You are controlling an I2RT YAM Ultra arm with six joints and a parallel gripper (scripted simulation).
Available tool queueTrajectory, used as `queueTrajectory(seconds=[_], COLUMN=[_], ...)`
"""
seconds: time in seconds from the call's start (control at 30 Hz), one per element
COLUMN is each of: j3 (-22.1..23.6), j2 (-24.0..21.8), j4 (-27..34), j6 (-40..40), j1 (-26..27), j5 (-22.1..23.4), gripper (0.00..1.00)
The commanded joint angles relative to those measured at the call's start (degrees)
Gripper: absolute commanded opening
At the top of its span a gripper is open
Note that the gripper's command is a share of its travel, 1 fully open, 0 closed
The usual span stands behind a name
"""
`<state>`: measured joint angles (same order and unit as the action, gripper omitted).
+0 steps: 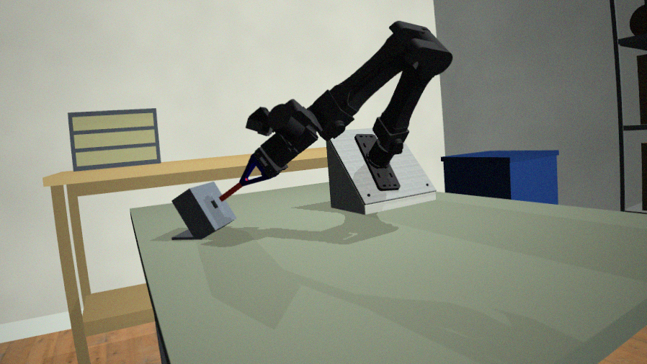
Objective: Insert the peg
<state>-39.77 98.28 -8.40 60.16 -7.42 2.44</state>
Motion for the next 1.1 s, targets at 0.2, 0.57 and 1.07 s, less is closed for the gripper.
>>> queueTrajectory(seconds=[0.2, 0.57, 1.07], j3=[-1.96, -0.41, 1.29], j2=[0.99, 1.77, 0.34], j4=[-1.9, -4.19, -4.48], j6=[0.3, 0.44, 0.59], j1=[0.82, 0.62, 0.42], j5=[-1.55, -1.67, -1.79], gripper=[0.0, 0.0, 0.0])
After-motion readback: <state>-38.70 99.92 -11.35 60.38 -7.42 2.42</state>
